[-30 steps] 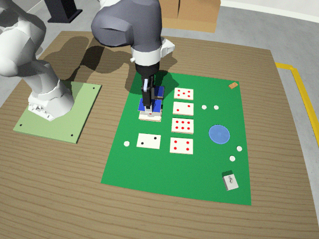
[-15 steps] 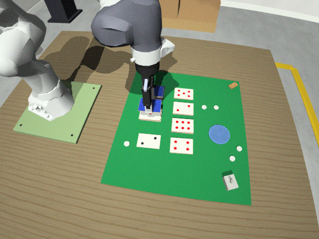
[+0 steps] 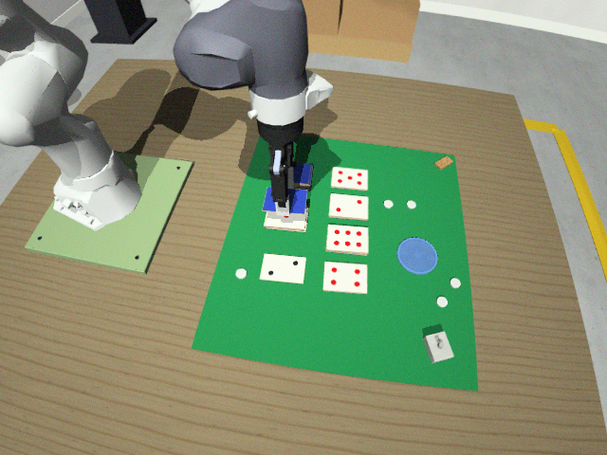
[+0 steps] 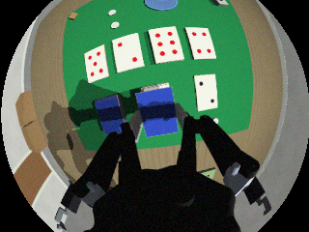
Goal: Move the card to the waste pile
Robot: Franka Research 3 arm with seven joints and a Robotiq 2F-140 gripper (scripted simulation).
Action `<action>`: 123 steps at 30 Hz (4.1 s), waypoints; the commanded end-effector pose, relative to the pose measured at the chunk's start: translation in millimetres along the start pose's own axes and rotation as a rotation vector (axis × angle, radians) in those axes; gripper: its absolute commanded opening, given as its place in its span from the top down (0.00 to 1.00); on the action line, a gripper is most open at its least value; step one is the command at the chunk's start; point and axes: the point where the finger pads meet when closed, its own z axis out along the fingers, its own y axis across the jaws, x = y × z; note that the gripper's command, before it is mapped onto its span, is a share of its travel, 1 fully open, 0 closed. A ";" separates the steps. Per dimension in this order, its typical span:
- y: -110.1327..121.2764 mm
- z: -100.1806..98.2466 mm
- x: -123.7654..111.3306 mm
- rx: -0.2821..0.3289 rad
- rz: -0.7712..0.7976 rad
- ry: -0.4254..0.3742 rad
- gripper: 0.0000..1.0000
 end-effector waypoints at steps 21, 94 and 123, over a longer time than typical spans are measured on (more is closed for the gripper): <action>0.0 10.5 0.1 -0.001 -0.011 0.002 0.57; 1.1 48.7 -0.7 -0.001 -0.011 0.002 0.57; 1.1 54.1 -0.7 -0.001 -0.011 0.002 0.57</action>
